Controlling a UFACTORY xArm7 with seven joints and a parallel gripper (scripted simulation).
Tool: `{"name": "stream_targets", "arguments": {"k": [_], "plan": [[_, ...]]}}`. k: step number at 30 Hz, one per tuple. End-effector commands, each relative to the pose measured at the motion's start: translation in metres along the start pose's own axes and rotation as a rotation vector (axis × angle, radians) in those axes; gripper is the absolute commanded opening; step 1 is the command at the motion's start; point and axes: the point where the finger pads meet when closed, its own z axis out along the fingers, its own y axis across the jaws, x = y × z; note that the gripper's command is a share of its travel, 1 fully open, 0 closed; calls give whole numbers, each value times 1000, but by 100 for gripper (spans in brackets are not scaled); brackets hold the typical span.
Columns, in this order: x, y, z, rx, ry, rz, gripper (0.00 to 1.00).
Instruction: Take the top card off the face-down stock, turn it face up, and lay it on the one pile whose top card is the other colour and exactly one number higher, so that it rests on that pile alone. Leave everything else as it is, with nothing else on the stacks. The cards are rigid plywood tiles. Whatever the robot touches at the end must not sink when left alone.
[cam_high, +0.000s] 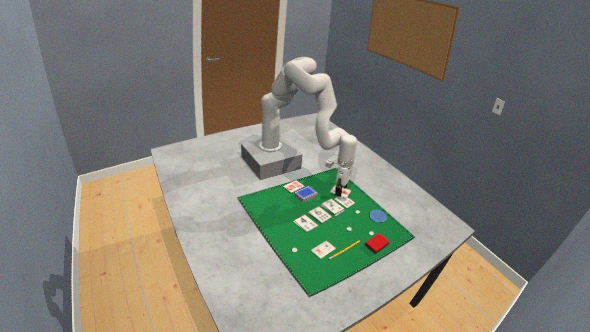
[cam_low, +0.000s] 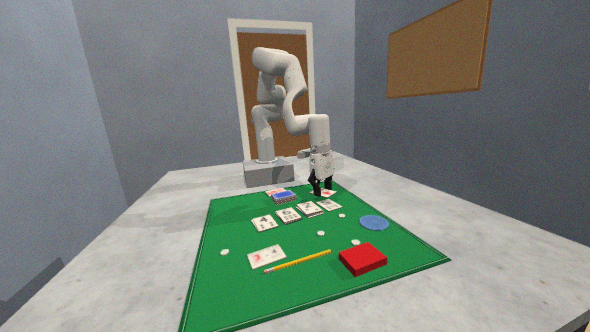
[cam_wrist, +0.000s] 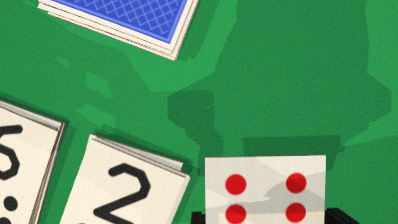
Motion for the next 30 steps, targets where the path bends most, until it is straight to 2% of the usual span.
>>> {"name": "stream_targets", "arguments": {"k": [1, 10, 30], "plan": [[-17, -5, -1, 28, 20, 177, 74], [-31, -8, 0, 29, 18, 333, 74], [-32, -9, 0, 29, 18, 347, 74]]}}
